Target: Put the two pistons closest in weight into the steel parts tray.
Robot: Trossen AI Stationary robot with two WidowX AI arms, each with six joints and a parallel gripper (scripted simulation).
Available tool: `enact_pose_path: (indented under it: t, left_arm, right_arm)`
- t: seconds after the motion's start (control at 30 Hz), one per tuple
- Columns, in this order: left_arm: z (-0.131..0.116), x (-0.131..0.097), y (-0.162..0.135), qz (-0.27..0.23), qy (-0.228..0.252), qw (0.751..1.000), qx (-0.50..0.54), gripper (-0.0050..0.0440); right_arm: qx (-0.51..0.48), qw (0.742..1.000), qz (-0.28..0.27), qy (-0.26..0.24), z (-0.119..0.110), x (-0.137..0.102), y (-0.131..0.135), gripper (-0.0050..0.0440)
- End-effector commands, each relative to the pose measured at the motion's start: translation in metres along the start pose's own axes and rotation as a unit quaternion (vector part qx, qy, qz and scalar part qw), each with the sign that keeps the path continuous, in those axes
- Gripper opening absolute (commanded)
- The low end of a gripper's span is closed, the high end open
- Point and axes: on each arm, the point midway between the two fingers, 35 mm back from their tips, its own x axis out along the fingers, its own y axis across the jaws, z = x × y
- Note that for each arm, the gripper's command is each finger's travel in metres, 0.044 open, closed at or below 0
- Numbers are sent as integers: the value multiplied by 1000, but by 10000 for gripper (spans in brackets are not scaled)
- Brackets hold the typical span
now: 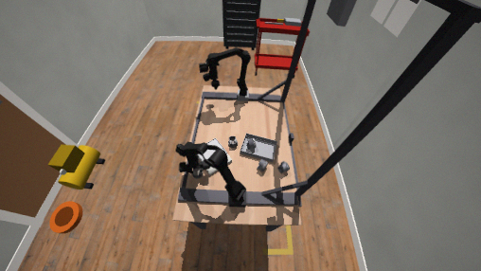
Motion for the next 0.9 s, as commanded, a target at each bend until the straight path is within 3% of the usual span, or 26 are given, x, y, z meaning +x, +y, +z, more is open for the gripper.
enact_pose_path:
  t: [0.0,0.87]
  left_arm:
    - [3,-21,8,20,-18,1000,-6,158]
    - [-3,-58,7,21,-18,1000,-5,158]
  right_arm:
    - [1,1000,1,-16,5,-8,0,400]
    - [1,1000,1,-16,5,-8,0,400]
